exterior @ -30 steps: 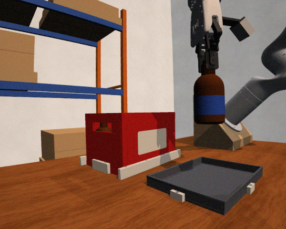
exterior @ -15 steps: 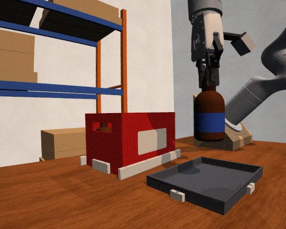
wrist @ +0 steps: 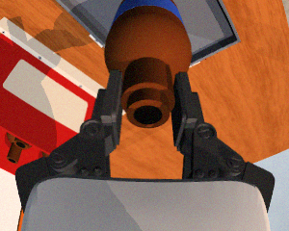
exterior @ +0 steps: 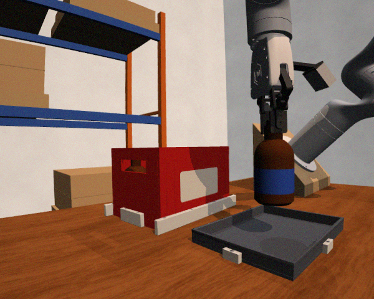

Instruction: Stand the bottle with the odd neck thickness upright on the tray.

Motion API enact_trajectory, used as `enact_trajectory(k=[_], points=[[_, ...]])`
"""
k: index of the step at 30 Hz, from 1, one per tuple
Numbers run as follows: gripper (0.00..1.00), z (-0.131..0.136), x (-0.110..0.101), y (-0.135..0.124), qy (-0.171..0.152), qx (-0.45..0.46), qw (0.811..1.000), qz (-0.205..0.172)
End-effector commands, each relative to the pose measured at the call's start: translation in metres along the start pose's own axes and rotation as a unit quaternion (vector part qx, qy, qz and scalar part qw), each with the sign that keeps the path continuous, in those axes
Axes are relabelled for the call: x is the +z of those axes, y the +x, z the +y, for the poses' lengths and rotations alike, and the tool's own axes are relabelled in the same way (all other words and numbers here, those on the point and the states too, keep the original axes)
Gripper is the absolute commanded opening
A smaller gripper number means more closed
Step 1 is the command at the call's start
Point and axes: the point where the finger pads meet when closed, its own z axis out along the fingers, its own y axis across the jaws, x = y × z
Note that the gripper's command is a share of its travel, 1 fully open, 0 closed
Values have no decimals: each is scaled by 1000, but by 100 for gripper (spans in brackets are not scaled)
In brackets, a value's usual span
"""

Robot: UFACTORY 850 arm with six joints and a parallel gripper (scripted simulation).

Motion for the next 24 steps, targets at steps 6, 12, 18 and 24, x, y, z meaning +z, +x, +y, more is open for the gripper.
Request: enact_trajectory(k=[6,12,18,24], points=[[0,1,21,-1,-1,0,1000,-1],[0,1,27,-1,-1,0,1000,-1],[0,1,35,-1,-1,0,1000,-1],[0,1,39,-1,-1,0,1000,-1]])
